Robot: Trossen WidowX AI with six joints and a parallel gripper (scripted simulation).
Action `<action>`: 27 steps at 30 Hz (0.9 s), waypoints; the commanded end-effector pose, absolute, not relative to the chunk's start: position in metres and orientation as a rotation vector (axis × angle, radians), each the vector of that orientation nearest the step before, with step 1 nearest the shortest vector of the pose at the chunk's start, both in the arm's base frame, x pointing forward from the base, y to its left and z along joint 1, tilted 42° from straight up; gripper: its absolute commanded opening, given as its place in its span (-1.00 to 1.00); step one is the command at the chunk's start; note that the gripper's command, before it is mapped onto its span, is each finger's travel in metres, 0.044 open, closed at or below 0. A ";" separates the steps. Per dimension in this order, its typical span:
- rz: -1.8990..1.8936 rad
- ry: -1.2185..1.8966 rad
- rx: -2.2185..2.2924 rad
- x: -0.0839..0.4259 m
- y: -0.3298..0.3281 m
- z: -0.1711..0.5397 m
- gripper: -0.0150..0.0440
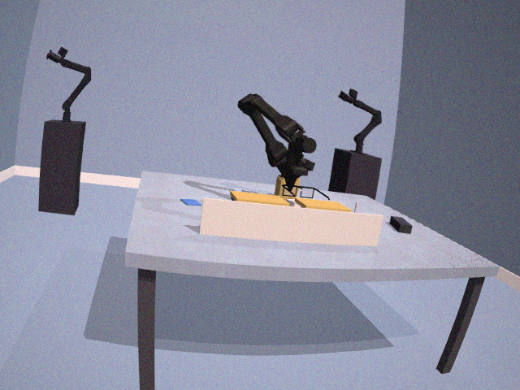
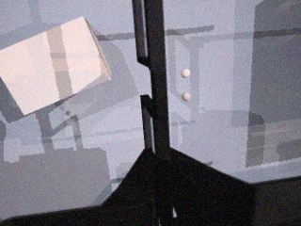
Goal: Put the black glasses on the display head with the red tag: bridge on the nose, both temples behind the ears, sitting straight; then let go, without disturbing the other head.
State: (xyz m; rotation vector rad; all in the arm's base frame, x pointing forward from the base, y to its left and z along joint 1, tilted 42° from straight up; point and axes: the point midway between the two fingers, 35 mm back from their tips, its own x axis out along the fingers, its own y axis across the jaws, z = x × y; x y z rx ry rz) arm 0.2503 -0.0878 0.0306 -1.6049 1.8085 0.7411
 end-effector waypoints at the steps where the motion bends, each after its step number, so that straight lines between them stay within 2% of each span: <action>1: 0.736 1.806 -1.621 0.250 -0.091 0.026 -0.49; 27: 0.724 1.793 -1.639 0.252 -0.104 0.010 -0.49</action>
